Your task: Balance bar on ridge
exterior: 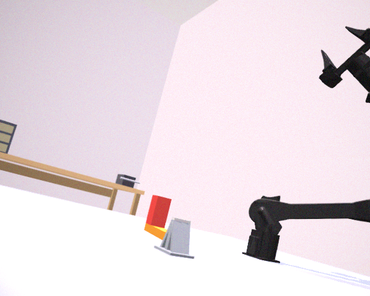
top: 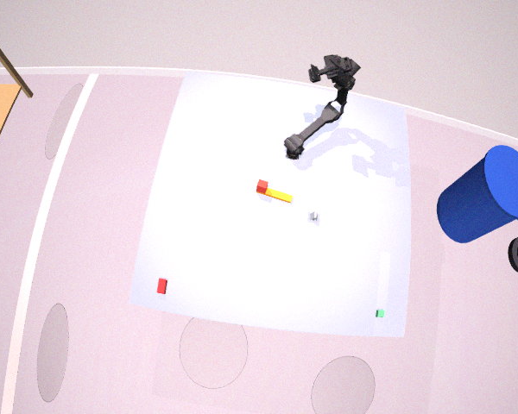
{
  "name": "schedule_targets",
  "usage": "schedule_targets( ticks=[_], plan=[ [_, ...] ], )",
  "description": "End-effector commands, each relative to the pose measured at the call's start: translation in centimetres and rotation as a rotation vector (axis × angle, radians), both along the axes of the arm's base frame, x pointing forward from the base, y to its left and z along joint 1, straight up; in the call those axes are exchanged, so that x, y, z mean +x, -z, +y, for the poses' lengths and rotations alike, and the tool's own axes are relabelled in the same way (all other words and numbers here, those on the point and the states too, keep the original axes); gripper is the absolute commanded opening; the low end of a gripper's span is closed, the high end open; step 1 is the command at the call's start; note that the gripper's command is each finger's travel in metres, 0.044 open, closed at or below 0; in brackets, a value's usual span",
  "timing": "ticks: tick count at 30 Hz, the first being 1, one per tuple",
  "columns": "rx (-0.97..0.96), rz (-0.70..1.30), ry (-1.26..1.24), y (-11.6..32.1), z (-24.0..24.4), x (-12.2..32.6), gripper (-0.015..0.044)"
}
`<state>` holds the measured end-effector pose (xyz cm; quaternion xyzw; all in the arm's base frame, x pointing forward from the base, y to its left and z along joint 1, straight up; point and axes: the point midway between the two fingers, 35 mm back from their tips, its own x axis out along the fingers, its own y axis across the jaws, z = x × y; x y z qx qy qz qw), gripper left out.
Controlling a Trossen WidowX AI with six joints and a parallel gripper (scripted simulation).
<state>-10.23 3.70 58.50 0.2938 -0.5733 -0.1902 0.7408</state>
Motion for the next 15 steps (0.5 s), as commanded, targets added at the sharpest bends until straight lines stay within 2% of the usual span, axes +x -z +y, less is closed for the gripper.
schedule_targets(
  ticks=[1,3,4,15],
  plan=[
    [0.001,0.004,0.001,0.0,-0.1,0.1,0.0374],
    [0.008,0.034,0.010,0.0,-0.6,0.6,0.0321],
    [0.013,0.061,0.017,0.1,-1.0,1.1,0.0315],
    [0.056,0.521,0.120,2.0,-7.2,9.2,0.0315]
  ],
)
